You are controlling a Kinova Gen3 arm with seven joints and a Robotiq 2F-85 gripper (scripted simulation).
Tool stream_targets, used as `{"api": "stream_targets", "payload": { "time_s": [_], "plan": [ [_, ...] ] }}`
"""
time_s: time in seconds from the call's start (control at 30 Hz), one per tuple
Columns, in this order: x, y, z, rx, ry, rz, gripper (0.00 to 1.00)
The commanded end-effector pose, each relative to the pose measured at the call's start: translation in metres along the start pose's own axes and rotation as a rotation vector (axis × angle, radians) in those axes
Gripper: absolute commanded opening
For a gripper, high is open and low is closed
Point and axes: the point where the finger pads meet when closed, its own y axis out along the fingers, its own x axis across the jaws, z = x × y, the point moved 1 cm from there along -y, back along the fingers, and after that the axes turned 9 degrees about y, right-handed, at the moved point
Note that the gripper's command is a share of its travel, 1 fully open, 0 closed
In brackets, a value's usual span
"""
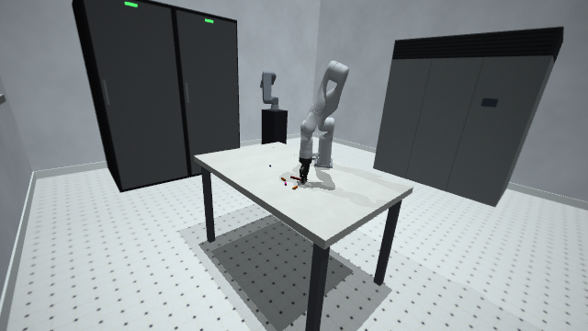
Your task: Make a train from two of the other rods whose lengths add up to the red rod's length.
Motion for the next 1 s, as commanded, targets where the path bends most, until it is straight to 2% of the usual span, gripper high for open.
{"api": "stream_targets", "payload": {
  "time_s": [0.0, 0.17, 0.2, 0.97],
  "plan": [
    [0.0004, -0.0004, 0.0000, 0.000, 0.000, -0.001, 0.46],
    [0.0004, -0.0004, 0.0000, 0.000, 0.000, -0.001, 0.46],
    [0.0004, -0.0004, 0.0000, 0.000, 0.000, -0.001, 0.26],
    [0.0004, -0.0004, 0.0000, 0.000, 0.000, -0.001, 0.26]
  ]
}}
